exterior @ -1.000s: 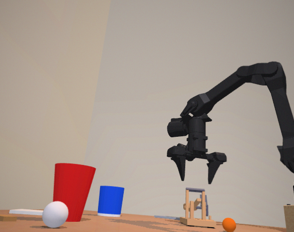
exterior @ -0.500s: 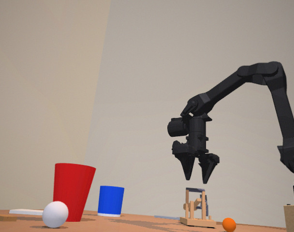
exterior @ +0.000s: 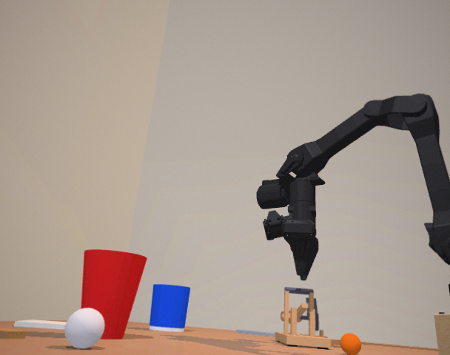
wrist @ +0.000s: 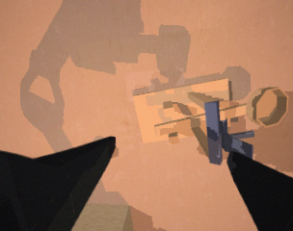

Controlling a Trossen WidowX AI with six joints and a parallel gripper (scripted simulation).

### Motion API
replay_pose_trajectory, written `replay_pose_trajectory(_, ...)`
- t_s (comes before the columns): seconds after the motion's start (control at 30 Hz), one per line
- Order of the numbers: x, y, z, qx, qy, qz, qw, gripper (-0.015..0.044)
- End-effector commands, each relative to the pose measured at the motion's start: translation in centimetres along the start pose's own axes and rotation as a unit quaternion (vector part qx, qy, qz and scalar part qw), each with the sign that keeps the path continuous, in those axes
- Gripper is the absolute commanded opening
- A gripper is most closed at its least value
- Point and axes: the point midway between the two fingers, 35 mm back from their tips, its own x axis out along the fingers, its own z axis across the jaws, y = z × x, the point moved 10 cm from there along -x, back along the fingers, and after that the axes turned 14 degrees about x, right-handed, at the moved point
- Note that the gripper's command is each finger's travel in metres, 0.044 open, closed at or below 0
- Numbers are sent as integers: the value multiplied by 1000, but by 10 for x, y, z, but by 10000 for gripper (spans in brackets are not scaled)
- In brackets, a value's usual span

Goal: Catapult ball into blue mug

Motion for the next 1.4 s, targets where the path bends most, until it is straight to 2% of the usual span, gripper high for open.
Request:
replay_pose_trajectory(0.0, -1, 0, 0, -75, -1, 1, 997, 440)
replay_pose_trajectory(0.33, -1, 1, 0, -246, -1, 1, 969, 440)
replay_pose_trajectory(0.67, -2, 2, 1, -409, -2, 2, 913, 440)
replay_pose_trajectory(1.0, -3, 2, 1, -560, -2, 2, 829, 440)
replay_pose_trajectory(1.37, -4, 3, 1, -706, -3, 2, 708, 440)
